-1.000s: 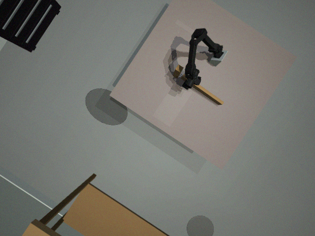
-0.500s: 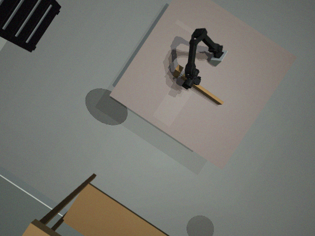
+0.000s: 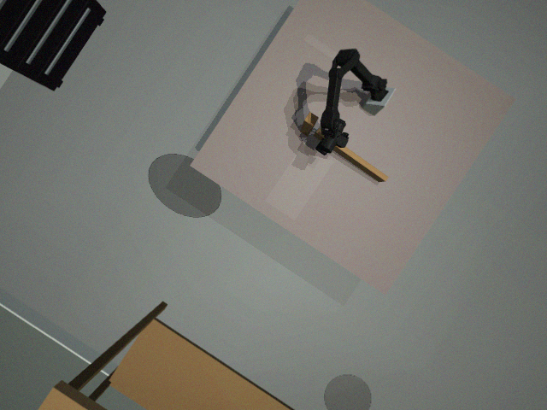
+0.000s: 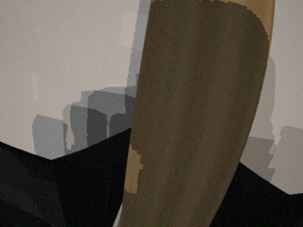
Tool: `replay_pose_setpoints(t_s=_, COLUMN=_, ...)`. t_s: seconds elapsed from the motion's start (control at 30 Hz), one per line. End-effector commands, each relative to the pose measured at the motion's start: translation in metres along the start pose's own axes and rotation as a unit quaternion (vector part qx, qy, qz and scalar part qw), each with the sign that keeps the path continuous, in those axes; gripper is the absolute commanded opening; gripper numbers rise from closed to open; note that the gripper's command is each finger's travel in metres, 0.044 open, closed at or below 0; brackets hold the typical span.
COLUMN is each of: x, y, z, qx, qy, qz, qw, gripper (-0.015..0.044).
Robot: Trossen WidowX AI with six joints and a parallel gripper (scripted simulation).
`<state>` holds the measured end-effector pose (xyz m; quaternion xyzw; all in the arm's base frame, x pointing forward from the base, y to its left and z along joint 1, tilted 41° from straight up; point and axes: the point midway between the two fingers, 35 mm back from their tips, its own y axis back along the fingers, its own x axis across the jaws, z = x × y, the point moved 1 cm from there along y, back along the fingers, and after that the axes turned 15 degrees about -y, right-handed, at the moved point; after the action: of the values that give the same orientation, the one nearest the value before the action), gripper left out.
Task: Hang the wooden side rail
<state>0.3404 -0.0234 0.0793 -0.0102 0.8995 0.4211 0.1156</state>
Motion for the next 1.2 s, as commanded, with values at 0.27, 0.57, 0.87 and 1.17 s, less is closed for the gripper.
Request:
replay_pose_setpoints(t_s=0.27, x=-0.0010, y=0.0023, z=-0.0016, qx=0.000, qy=0.001, qz=-0.003, qw=1.000, gripper=0.0000)
replay_pose_setpoints(t_s=0.57, x=-0.0014, y=0.0023, z=-0.0025, qx=0.000, qy=0.001, qz=-0.003, qw=1.000, gripper=0.0000)
replay_pose_setpoints(t_s=0.87, x=-0.0016, y=0.0023, z=-0.0034, qx=0.000, qy=0.001, qz=-0.003, qw=1.000, gripper=0.0000)
replay_pose_setpoints(t_s=1.17, x=-0.0017, y=0.0022, z=-0.0044, qx=0.000, qy=0.001, qz=-0.003, qw=1.000, gripper=0.0000)
